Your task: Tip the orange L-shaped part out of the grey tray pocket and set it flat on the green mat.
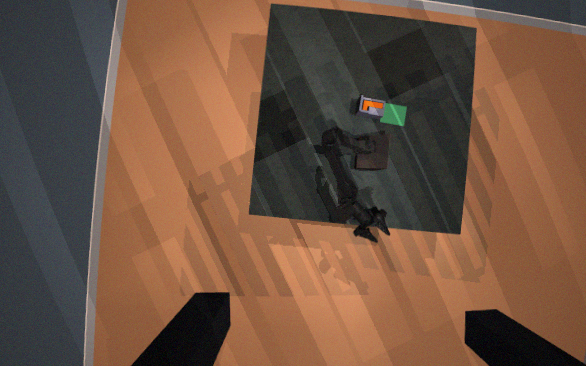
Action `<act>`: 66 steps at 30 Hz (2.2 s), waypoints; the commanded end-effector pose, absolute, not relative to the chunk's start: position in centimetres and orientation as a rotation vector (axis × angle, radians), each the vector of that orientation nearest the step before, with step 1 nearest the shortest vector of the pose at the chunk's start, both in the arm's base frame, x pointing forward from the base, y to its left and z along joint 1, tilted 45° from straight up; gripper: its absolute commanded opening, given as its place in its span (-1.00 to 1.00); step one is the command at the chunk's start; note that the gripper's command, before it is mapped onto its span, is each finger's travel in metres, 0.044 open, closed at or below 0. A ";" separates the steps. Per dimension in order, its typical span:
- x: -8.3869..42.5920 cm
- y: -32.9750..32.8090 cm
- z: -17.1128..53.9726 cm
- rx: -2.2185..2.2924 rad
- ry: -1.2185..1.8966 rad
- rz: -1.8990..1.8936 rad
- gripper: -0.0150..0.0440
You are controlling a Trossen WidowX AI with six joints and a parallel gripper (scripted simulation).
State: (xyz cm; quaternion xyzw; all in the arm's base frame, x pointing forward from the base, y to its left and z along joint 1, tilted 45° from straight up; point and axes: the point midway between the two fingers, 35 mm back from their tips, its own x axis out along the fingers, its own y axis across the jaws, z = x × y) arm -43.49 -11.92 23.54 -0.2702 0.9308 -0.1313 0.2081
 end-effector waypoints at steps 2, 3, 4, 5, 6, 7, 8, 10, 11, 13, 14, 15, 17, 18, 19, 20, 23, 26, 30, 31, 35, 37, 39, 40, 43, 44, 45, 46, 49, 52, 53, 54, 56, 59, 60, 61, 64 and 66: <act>-43.1 -12.9 23.2 -0.770 2.556 -0.391 0.69; -42.7 -14.0 22.9 -0.786 2.521 -0.415 0.60; -42.1 -15.4 22.5 -0.809 2.474 -0.441 0.51; -41.4 -16.9 22.2 -0.831 2.426 -0.468 0.42; -40.4 -18.6 21.7 -0.851 2.359 -0.501 0.33; -39.3 -20.5 21.0 -0.870 2.284 -0.533 0.24; -38.0 -22.4 20.4 -0.885 2.207 -0.559 0.15; -35.4 -25.5 19.4 -0.896 2.067 -0.603 0.12; -34.0 -27.0 18.8 -0.897 1.996 -0.617 0.12; -30.8 -29.7 17.7 -0.879 1.850 -0.640 0.12; -29.1 -30.9 17.2 -0.869 1.781 -0.642 0.12; -27.4 -32.1 16.7 -0.856 1.715 -0.641 0.12; -24.4 -33.8 16.0 -0.835 1.621 -0.635 0.12; -22.7 -34.6 15.7 -0.816 1.570 -0.628 0.12; -20.8 -35.3 15.1 -0.796 1.523 -0.609 0.12; -18.9 -35.9 14.6 -0.774 1.478 -0.588 0.12; -12.8 -37.4 13.4 -0.691 1.318 -0.530 0.12; -6.9 -37.7 12.2 -0.590 1.201 -0.451 0.12; 0.9 -36.6 11.0 -0.448 1.076 -0.326 0.12; 2.6 -36.1 10.7 -0.405 1.050 -0.296 0.12; 9.8 -32.9 9.7 -0.200 0.969 -0.151 0.12; 13.0 -30.8 9.3 -0.092 0.951 -0.074 0.12; 15.8 -28.3 9.0 0.017 0.948 0.003 0.12; 17.1 -27.0 8.8 0.072 0.952 0.041 0.12; 20.4 -22.9 8.6 0.219 0.987 0.144 0.12; 21.4 -21.3 8.5 0.273 1.006 0.180 0.12; 22.2 -19.8 8.5 0.327 1.029 0.214 0.12; 22.7 -18.6 8.4 0.361 1.048 0.233 0.12; 24.3 -14.4 8.5 0.495 1.132 0.316 0.12; 25.2 -9.7 8.8 0.632 1.253 0.387 0.12; 25.3 -8.2 8.9 0.674 1.300 0.406 0.12; 25.3 -6.7 9.1 0.711 1.350 0.422 0.12; 25.3 -4.8 9.3 0.762 1.418 0.438 0.12; 25.3 -4.5 9.3 0.768 1.427 0.440 0.12; 25.3 -4.5 9.3 0.768 1.427 0.440 0.12; 25.3 -4.5 9.3 0.768 1.427 0.440 0.12; 25.5 -4.1 8.7 0.768 1.427 0.439 0.12; 25.8 -3.0 7.6 0.767 1.427 0.437 0.12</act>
